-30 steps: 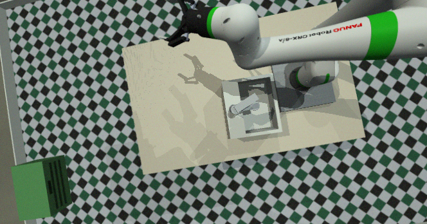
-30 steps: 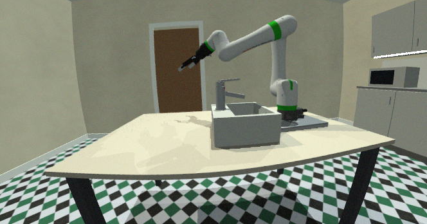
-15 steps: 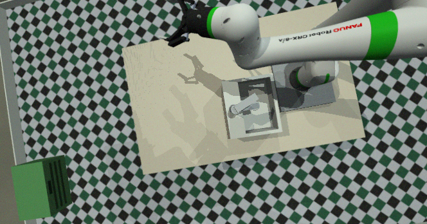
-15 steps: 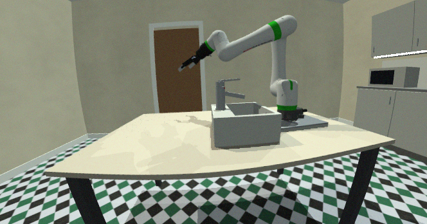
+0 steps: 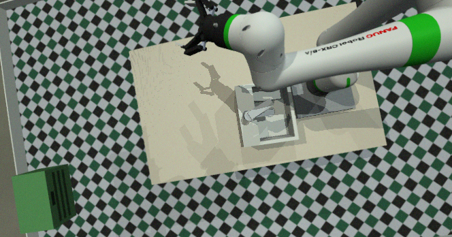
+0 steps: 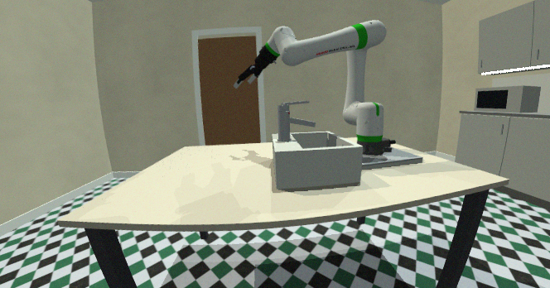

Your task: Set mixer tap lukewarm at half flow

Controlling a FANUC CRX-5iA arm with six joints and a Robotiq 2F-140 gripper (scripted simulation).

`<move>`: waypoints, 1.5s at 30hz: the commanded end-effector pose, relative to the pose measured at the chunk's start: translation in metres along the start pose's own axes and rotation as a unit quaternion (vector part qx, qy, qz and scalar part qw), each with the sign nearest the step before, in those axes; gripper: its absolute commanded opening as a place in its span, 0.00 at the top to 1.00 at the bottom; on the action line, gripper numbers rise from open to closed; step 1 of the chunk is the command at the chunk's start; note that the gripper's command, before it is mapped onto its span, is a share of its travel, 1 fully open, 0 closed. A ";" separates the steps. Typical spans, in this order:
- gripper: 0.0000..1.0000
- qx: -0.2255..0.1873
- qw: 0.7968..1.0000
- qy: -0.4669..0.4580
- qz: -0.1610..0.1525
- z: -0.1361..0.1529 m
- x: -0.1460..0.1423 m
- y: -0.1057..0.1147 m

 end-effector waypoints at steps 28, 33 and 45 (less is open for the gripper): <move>0.00 -0.295 0.860 0.285 -0.303 0.114 -0.150 0.251; 0.00 -0.310 0.815 0.342 -0.351 0.138 -0.163 0.307; 1.00 -0.310 0.812 0.345 -0.353 0.140 -0.164 0.313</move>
Point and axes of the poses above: the point where the finger pads meet when closed, its own y axis back along the fingers, its own x axis across the jaws, z = x × y, the point moved 8 cm from there along y, back along the fingers, and after that the axes turned 8 degrees about y, right-handed, at the moved point
